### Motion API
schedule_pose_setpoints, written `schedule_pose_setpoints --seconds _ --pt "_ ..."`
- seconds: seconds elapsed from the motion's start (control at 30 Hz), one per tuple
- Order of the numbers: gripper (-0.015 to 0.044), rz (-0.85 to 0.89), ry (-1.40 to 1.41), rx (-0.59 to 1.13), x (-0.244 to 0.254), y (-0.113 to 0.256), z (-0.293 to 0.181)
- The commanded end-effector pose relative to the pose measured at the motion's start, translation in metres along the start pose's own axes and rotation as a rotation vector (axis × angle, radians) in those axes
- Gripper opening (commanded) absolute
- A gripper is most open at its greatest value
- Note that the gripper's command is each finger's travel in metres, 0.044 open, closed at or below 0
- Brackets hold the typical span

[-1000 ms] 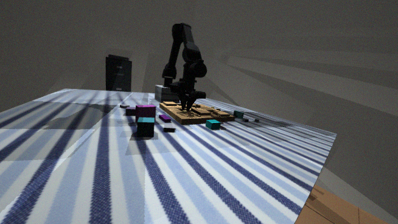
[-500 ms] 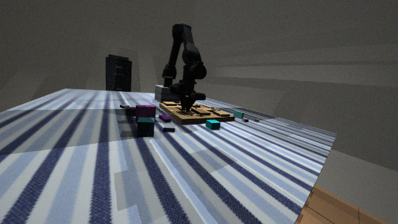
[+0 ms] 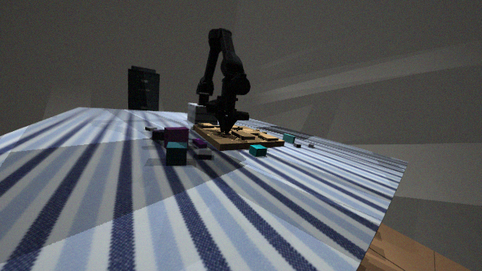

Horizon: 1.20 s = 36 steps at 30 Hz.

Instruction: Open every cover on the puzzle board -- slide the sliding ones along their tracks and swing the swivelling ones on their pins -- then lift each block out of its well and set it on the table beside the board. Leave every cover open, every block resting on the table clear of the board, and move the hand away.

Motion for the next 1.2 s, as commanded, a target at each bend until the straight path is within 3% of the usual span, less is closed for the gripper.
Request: schedule_pose_setpoints --seconds 0.0,1.17 --pt "0.008 0.004 0.001 -0.002 0.001 0.007 0.0" --pt "0.008 0.005 0.004 -0.005 0.0 0.059 0.0"
Point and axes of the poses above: the point midway between the two fingers, 35 mm back from their tips, its own y axis back along the fingers, its own x axis across the jaws, z = x × y, the point moved 9 cm from there along y, back along the fingers, and after that the axes turned 5 degrees about -y, right-handed, at the moved point
